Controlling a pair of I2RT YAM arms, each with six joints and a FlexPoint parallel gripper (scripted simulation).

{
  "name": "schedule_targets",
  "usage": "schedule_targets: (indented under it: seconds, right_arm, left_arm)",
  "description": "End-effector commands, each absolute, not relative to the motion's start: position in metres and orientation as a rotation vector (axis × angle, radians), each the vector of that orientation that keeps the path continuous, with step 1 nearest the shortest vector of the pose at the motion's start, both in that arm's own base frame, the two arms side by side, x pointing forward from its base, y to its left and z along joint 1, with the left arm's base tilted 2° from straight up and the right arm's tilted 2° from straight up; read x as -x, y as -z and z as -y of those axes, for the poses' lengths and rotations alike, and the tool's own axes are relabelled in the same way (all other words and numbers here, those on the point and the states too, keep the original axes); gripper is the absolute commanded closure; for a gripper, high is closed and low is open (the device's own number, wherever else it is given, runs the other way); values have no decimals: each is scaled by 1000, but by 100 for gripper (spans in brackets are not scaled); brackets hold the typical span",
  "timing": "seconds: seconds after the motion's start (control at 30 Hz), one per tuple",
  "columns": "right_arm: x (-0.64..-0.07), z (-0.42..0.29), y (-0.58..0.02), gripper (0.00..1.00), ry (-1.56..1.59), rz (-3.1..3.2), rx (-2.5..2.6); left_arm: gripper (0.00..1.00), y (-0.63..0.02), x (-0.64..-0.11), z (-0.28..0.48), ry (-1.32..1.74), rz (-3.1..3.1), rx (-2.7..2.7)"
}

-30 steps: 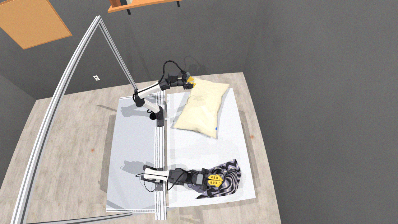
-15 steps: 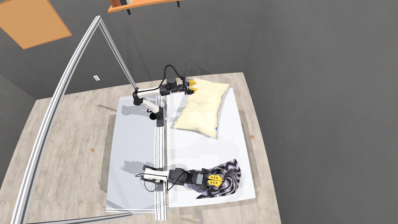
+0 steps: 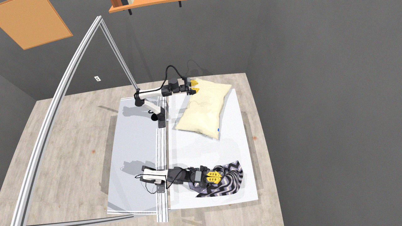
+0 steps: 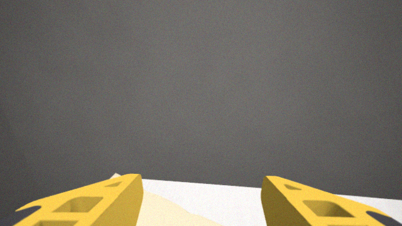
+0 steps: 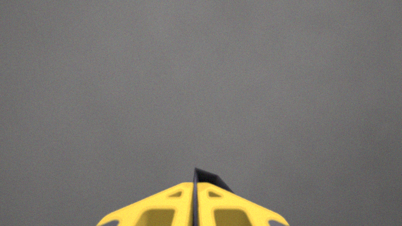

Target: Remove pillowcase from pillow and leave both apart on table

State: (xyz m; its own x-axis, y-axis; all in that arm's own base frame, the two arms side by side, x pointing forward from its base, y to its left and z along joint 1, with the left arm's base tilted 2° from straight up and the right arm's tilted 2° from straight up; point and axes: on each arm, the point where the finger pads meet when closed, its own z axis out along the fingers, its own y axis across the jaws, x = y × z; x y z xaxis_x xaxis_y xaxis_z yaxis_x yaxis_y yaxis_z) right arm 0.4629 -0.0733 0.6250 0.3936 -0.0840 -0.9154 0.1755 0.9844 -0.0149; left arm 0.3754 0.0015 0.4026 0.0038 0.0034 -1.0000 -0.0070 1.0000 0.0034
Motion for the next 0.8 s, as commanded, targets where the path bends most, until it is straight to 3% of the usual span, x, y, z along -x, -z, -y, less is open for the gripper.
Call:
schedule_targets:
  seconds: [0.0,0.77]
  right_arm:
    - [-448,58,-632,100,136,-1129,-76]
    - [-438,33,-621,100,87,-1154,-44]
  left_arm:
    - [40,-412,-375,5,7,-1544,-18]
    - [40,-405,-377,6,7,-1569,-19]
